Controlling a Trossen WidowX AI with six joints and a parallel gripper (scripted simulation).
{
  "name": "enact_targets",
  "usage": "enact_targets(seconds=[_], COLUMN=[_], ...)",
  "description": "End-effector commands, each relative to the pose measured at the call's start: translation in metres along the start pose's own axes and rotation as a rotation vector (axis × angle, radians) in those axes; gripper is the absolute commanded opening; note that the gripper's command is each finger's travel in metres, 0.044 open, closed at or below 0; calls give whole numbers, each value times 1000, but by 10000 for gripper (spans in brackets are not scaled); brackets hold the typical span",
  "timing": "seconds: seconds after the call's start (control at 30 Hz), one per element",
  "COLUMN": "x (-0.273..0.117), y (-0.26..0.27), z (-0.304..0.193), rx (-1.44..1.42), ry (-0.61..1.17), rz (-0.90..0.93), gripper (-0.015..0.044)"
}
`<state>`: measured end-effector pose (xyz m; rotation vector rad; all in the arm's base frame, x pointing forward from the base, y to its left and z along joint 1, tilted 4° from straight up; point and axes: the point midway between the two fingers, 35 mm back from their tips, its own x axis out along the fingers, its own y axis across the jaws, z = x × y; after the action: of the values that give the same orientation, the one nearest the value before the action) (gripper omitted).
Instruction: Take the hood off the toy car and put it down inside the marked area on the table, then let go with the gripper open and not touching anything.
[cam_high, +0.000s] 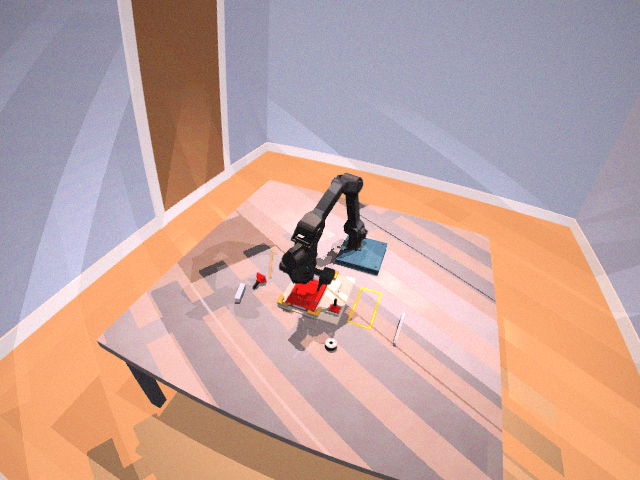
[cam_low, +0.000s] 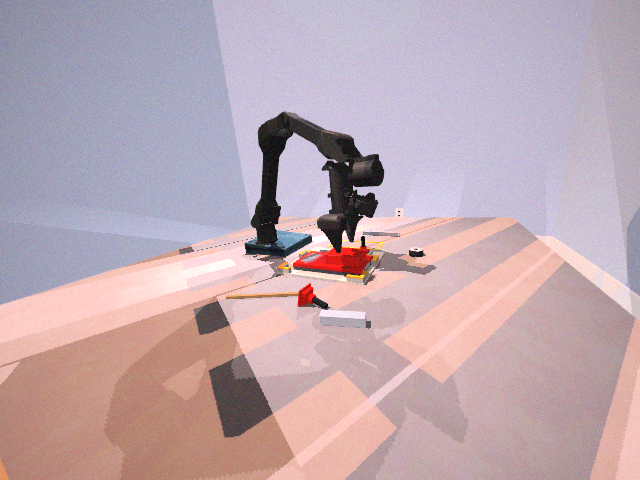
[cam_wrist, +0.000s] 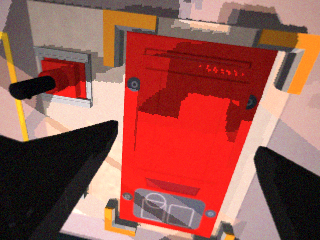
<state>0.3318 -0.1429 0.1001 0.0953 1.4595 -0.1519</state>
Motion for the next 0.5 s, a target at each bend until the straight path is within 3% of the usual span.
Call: enact_targets(seconds=[0.0,0.47], x=[3,10], y=[0,0], z=[-1,-1], rx=[-6,-6], ry=[2,2], rz=[-4,-4], gripper=[440,440])
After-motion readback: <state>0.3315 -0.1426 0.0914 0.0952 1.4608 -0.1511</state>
